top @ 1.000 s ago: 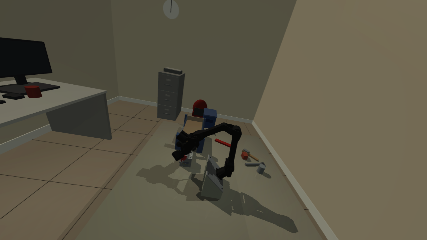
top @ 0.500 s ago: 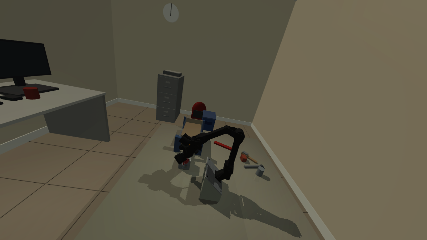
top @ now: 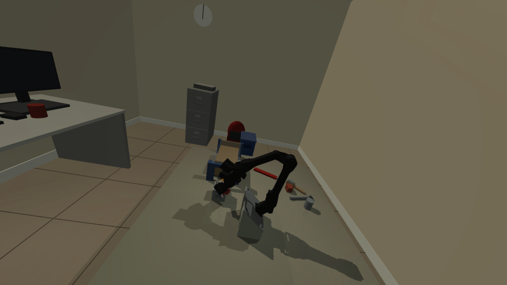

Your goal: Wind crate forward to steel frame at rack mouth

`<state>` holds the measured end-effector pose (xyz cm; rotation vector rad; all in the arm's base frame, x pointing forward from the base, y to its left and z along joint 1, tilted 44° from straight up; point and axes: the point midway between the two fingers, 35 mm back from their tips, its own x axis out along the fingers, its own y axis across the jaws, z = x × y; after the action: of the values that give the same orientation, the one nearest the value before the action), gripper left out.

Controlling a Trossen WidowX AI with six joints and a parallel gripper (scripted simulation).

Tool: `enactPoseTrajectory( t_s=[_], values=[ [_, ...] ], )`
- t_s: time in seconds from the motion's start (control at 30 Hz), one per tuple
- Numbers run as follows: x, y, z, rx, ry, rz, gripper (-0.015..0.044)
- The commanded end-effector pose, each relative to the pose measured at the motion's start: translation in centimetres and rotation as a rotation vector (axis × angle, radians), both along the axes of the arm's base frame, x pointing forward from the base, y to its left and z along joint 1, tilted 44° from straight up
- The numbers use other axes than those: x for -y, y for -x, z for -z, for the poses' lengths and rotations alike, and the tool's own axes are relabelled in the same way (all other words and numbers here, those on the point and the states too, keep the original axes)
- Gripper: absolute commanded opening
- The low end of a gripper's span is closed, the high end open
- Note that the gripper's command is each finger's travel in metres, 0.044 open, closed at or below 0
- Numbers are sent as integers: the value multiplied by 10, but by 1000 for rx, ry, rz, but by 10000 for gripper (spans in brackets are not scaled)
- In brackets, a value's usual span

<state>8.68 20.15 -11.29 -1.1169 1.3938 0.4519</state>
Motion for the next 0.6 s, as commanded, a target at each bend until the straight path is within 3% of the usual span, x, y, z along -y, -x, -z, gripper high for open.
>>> enactPoseTrajectory(
  t_s=[0.0,0.57],
  values=[
    [16,-5,-8,9,31,-6,0],
    [32,-22,-22,11,33,-6,0]
  ],
)
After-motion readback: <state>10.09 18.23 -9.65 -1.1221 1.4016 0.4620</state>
